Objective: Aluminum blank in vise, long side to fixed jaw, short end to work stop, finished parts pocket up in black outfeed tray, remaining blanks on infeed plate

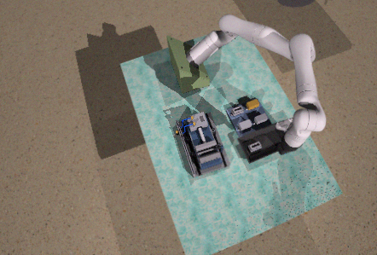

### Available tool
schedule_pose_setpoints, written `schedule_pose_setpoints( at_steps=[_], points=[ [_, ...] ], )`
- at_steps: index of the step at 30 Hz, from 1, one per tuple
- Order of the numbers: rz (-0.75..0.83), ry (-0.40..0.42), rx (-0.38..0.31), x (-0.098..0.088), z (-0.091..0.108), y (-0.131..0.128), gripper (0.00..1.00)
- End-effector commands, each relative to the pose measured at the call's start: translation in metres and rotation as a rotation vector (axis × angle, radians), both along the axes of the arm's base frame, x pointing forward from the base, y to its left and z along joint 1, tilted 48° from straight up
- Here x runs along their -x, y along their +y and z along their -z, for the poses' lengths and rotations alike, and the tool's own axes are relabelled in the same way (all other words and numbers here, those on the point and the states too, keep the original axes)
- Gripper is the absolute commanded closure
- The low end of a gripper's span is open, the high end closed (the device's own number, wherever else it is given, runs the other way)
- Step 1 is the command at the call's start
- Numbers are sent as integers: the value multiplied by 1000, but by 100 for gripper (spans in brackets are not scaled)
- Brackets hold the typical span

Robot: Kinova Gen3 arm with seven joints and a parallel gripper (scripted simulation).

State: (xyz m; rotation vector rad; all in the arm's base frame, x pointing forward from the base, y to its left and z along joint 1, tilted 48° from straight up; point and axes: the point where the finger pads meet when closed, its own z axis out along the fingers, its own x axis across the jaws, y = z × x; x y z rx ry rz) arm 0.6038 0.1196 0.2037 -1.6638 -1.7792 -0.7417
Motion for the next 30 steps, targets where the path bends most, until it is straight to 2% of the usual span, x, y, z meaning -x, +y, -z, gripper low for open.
schedule_pose_setpoints(
  at_steps=[1,30],
  points=[
    [8,7,-5,0,2,4,100],
    [9,7,-5,1,32,37,100]
  ],
)
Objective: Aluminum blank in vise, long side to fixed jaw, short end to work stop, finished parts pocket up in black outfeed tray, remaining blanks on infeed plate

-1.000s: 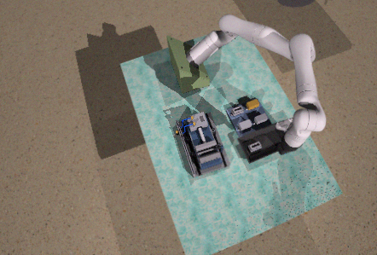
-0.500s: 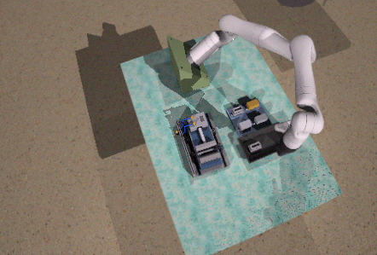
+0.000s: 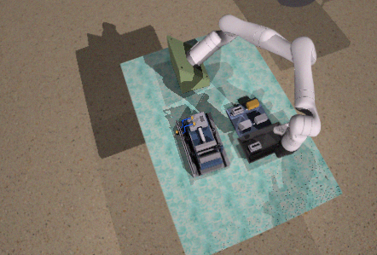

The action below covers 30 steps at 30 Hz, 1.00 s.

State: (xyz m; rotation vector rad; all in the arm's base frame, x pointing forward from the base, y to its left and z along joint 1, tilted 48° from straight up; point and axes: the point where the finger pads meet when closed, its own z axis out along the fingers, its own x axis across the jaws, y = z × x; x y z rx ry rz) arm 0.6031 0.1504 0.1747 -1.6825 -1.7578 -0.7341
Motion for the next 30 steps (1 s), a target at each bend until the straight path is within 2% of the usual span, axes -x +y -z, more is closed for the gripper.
schedule_pose_setpoints(
  at_steps=[1,30],
  points=[
    [-8,-8,-6,0,4,7,100],
    [-8,-8,-6,0,12,16,100]
  ],
)
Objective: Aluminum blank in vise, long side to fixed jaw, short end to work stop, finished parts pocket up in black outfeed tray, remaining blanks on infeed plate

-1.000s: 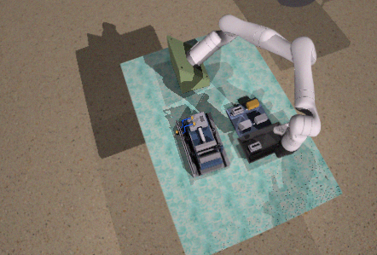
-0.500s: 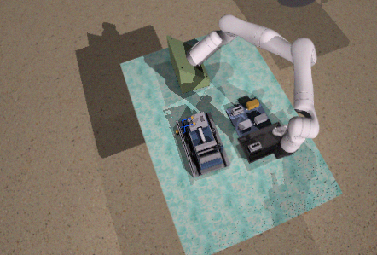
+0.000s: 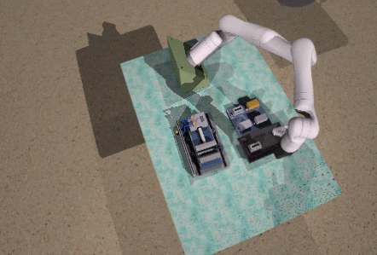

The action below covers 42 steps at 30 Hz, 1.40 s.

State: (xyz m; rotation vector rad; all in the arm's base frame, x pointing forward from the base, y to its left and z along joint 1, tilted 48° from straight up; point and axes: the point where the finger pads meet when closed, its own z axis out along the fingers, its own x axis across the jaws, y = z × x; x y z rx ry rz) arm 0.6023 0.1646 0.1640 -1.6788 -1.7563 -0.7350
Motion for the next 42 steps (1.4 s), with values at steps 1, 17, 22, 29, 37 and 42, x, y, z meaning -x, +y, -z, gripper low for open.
schedule_pose_setpoints(
  at_steps=[1,17,22,29,37,42],
  points=[
    [-6,-9,-2,0,1,1,100],
    [-6,-9,-2,0,1,1,100],
    [-6,-9,-2,0,1,1,100],
    [-6,-9,-2,0,1,1,100],
    [-9,-14,-2,-2,-3,-2,100],
    [-9,-15,-1,-2,-10,-9,100]
  ],
)
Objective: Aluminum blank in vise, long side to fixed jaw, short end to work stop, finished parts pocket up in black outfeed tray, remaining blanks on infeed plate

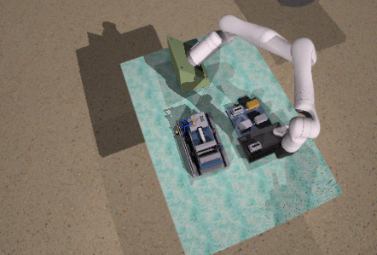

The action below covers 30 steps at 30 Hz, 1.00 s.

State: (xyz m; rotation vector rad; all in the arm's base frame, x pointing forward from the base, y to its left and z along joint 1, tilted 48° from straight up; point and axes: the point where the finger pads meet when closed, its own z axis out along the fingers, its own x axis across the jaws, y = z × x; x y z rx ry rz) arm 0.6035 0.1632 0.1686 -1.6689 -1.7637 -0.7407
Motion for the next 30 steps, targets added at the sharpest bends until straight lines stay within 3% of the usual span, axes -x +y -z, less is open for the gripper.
schedule_pose_setpoints(
  at_steps=[1,18,30],
  points=[
    [-2,-8,2,-1,-7,-9,100],
    [-3,-8,2,-3,-32,-37,100],
    [-2,-6,2,-2,-39,-45,100]
  ],
)
